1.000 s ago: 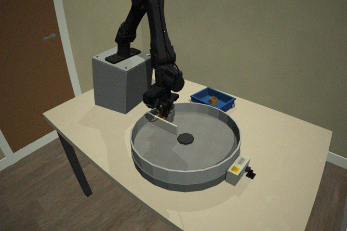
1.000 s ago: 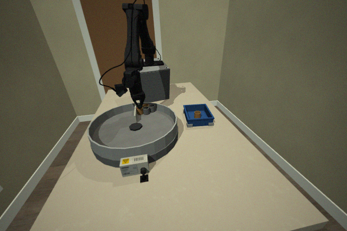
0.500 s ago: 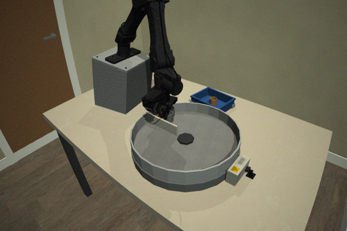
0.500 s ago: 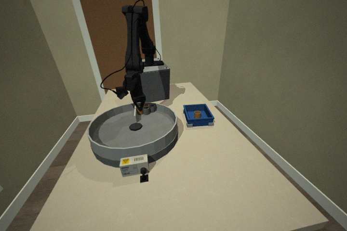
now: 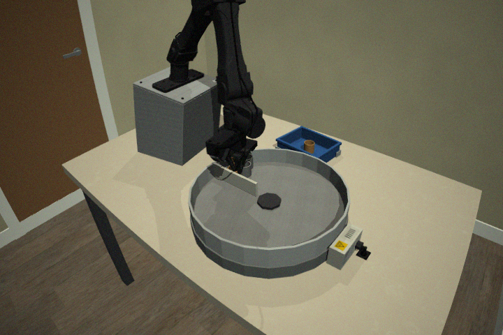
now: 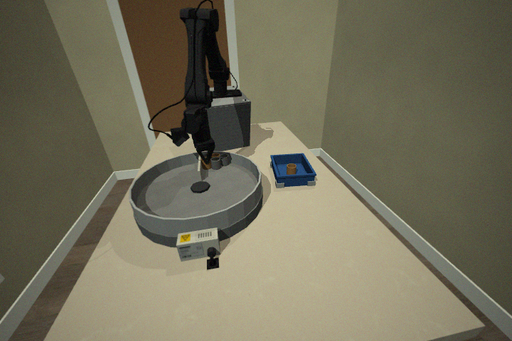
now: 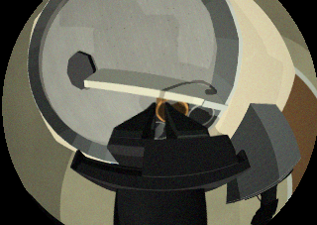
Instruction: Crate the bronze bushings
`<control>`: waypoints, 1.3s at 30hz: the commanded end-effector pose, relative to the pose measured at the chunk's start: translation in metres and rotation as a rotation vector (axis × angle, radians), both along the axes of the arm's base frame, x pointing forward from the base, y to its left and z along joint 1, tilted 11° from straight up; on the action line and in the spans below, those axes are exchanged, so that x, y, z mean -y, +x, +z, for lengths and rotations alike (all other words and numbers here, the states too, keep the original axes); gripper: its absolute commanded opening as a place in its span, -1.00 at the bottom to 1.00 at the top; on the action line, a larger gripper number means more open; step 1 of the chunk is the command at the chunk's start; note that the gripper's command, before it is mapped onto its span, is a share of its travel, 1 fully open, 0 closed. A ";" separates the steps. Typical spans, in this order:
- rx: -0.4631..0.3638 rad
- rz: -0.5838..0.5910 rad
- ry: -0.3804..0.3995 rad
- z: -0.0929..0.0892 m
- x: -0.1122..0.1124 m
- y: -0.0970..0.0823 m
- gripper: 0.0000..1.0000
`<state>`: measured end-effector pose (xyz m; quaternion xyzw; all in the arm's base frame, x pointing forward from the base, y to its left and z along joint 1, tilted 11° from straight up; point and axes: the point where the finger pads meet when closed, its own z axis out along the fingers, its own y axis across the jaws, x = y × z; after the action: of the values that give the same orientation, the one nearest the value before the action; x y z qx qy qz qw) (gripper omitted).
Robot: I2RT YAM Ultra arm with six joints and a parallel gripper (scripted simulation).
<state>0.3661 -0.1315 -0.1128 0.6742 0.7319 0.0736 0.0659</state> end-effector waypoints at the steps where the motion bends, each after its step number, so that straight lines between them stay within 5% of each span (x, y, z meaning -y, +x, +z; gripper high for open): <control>1: -0.002 -0.010 -0.013 0.005 0.004 -0.005 -0.74; 22: -0.002 -0.010 -0.013 0.005 0.004 -0.005 -0.74; 23: -0.002 -0.010 -0.013 0.005 0.004 -0.005 -1.00; 39: -0.021 -0.010 -0.005 0.001 0.002 -0.010 -1.00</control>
<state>0.3706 -0.1319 -0.1113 0.6729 0.7317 0.0800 0.0730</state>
